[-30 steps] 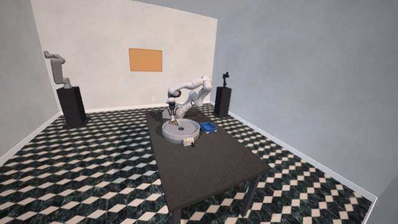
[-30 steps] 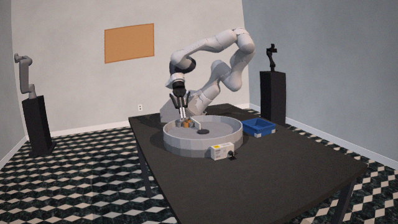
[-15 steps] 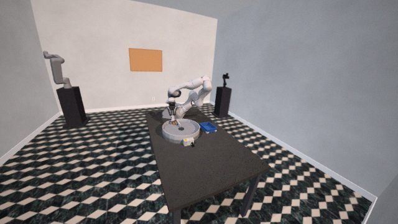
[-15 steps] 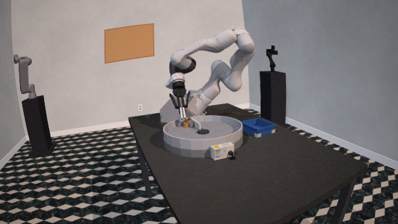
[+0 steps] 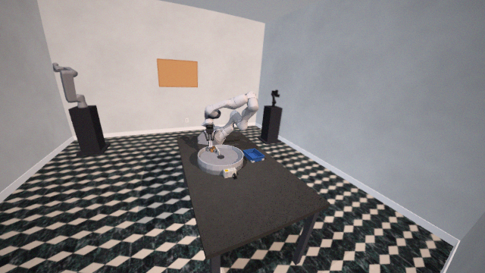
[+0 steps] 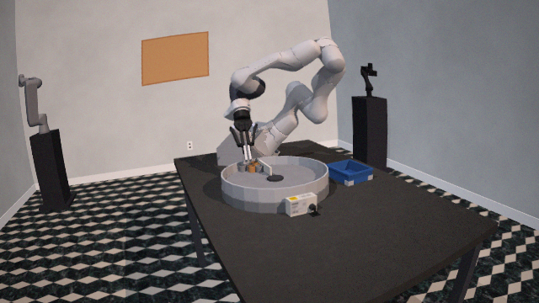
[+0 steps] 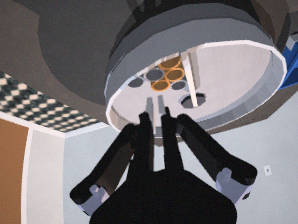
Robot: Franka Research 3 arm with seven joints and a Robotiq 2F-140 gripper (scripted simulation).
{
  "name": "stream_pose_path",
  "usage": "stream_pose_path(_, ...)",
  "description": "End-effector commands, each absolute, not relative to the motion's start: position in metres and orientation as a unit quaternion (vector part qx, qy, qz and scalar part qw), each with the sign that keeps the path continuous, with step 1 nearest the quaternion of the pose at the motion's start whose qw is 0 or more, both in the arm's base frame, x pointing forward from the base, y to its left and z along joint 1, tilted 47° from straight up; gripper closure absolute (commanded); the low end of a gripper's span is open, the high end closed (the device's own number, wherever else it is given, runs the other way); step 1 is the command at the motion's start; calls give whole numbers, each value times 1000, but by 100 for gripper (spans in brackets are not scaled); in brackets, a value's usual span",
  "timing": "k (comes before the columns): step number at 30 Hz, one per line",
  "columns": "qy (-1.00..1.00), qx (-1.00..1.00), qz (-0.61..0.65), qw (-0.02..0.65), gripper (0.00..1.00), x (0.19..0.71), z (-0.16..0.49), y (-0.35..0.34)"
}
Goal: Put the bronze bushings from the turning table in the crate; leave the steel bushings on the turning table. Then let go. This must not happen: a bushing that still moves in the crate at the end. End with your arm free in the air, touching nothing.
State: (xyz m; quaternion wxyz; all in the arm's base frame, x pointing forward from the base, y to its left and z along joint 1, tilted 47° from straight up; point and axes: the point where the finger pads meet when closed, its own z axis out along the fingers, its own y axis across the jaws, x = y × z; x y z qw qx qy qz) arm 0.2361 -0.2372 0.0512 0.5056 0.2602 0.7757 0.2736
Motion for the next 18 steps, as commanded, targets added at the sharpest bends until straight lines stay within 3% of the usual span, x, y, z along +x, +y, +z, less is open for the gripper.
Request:
stream_pose_path(1, 776, 259, 273, 507, 94, 237, 51, -236)
stream_pose_path(18, 776, 259, 273, 507, 94, 243, 42, -228)
